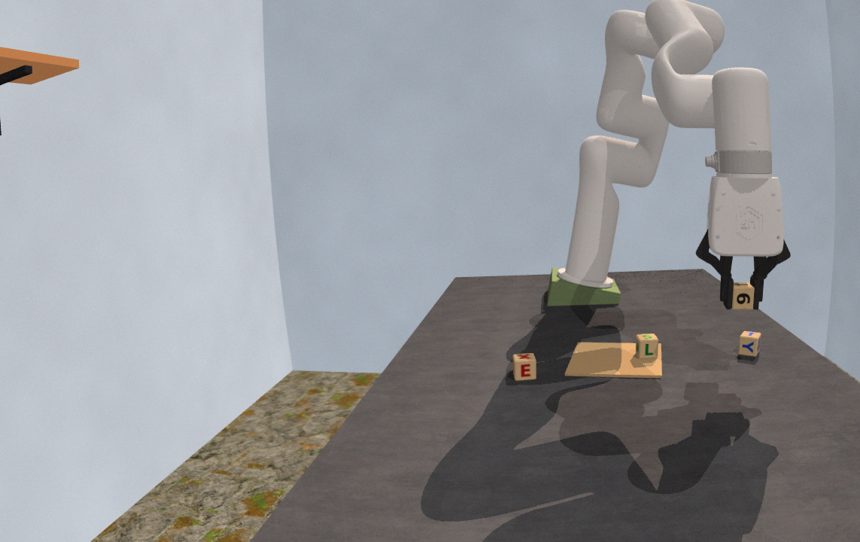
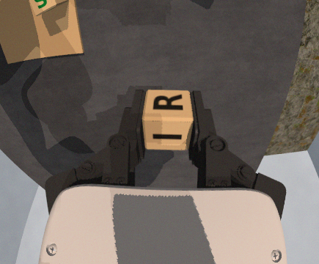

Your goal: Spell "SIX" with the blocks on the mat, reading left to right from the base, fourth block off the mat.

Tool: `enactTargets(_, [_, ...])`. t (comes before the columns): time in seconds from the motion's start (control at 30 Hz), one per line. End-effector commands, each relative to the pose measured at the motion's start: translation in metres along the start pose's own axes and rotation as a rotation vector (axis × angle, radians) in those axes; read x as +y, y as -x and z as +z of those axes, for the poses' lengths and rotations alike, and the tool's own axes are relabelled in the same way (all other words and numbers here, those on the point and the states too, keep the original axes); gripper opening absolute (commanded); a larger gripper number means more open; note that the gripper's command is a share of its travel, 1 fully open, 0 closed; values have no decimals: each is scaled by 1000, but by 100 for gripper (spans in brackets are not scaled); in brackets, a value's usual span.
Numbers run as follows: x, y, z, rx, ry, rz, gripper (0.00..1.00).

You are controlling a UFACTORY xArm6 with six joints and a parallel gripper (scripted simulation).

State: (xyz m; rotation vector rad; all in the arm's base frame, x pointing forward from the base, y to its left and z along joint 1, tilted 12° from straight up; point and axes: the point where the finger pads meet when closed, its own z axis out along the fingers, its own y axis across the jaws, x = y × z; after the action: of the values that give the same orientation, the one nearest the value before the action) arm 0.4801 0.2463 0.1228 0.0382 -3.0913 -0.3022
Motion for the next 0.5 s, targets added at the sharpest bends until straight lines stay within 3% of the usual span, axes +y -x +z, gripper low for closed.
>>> enactTargets(0.0, [-14,-2,-3,-6,10,-139,27])
enactTargets(0.47, [-47,-11,-5,-8,9,-451,27])
